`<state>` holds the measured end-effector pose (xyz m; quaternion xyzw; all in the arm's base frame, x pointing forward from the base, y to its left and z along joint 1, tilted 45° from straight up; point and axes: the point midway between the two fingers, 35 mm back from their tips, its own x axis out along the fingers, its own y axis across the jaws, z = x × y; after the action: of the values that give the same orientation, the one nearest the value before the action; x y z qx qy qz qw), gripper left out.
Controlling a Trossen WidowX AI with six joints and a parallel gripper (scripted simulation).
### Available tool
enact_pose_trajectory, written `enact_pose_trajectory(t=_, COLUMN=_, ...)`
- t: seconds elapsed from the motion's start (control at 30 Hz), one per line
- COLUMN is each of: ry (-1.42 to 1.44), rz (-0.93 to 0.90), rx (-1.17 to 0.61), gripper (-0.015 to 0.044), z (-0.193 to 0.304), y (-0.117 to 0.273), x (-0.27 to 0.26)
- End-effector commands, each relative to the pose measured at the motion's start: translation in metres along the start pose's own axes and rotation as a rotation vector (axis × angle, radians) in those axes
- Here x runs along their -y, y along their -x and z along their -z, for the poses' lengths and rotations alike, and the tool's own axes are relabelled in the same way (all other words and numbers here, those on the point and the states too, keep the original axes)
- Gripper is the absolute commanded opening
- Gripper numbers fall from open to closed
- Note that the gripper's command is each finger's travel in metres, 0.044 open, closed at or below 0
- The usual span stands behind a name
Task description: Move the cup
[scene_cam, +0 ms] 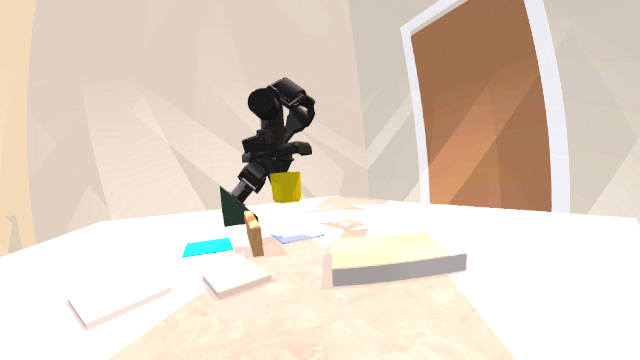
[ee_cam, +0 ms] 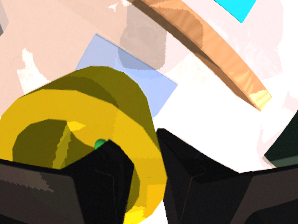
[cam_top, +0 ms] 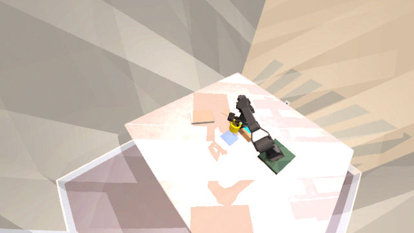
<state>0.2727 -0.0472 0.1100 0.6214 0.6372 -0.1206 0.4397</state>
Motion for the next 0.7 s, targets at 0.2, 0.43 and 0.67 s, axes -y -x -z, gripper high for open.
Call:
enact_pose_trajectory(t=0.2, ry=0.005, rz=0.006, rx=0.001, gripper=0.0000, z=-0.023, y=0.001, x=0.017)
enact_pose_trajectory(t=0.43, ry=0.005, rz=0.007, rx=0.002, gripper=0.0000, z=-0.039, y=0.002, x=0.029)
enact_pose_trajectory(t=0.67, ry=0.005, rz=0.007, rx=0.002, gripper=0.0000, z=-0.055, y=0.002, x=0.040)
